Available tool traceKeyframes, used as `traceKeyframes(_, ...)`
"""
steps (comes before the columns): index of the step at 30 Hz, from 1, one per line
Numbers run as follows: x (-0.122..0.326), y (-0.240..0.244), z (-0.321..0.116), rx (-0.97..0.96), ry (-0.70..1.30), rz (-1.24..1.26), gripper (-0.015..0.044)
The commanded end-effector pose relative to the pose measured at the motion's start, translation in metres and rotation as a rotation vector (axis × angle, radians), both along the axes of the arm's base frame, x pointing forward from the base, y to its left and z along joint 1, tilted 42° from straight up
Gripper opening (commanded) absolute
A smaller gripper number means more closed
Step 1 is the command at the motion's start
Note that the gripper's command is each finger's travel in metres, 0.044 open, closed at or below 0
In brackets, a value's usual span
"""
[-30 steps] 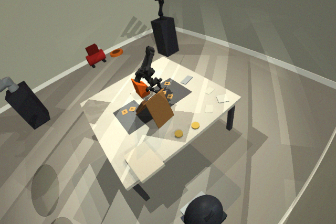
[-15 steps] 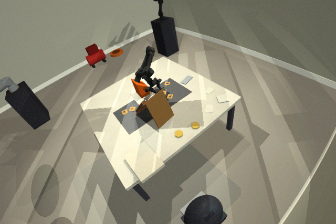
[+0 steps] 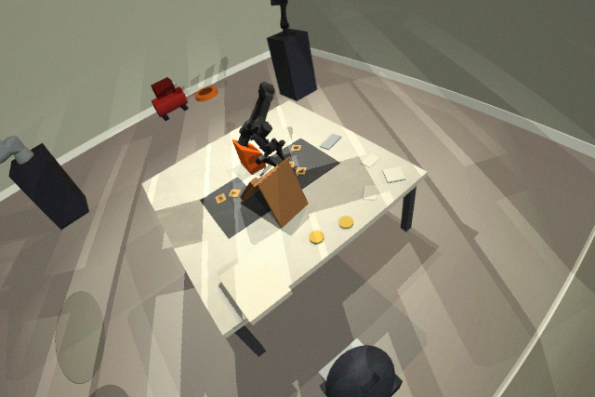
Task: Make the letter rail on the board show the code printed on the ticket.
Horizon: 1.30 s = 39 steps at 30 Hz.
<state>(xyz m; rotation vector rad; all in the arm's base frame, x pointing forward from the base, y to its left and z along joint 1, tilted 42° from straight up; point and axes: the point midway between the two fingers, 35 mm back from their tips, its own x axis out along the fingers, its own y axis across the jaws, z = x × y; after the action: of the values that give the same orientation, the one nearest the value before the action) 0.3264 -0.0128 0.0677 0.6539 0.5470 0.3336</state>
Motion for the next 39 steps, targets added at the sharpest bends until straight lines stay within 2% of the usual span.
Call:
traceKeyframes(1, 0.0, -0.001, -0.002, 0.0, 0.0, 0.004, 0.0)
traceKeyframes(39, 0.003, -0.015, -0.015, -0.001, 0.0, 0.004, 0.0)
